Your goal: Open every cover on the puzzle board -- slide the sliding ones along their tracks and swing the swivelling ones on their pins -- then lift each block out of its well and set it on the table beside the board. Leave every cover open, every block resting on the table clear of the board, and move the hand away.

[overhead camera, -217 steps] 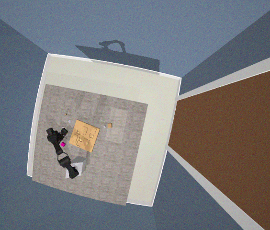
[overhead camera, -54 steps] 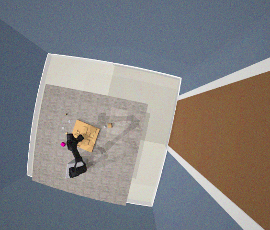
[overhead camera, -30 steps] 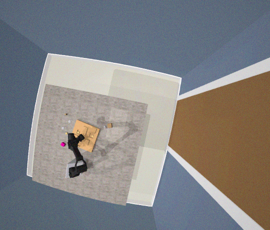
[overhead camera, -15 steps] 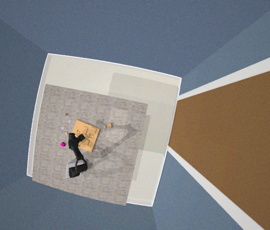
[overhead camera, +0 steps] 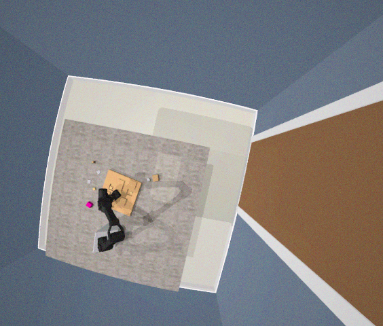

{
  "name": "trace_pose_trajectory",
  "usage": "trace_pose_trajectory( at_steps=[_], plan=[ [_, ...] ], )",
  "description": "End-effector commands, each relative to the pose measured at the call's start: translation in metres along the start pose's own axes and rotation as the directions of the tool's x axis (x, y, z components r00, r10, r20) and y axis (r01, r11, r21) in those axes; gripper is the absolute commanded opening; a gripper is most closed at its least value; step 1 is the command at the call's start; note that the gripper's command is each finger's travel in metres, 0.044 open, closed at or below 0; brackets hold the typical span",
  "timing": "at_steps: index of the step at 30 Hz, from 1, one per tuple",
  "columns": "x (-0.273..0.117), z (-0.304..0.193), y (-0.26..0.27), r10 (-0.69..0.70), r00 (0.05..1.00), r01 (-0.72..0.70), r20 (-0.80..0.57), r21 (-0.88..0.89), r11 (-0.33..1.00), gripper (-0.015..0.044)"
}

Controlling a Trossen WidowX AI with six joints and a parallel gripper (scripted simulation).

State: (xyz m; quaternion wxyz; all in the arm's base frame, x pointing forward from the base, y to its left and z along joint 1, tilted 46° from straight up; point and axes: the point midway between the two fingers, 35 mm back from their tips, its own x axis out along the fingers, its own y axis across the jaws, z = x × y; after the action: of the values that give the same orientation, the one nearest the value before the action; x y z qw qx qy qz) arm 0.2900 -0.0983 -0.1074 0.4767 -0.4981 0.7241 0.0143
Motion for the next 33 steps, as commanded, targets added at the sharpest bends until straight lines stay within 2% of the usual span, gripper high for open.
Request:
trace_pose_trajectory(
  at_steps=[1, 8, 33],
  plan=[
    [0.0, 0.0, 0.0, -0.001, 1.0, 0.001, 0.001, 0.001, 1.0, 0.0124],
    [0.0, 0.0, 0.0, -0.001, 1.0, 0.001, 0.001, 0.001, 1.0, 0.008],
    [-0.028, 0.001, 0.0, 0.0, 1.0, 0.0, 0.0, -0.001, 1.0, 0.008]
  ],
)
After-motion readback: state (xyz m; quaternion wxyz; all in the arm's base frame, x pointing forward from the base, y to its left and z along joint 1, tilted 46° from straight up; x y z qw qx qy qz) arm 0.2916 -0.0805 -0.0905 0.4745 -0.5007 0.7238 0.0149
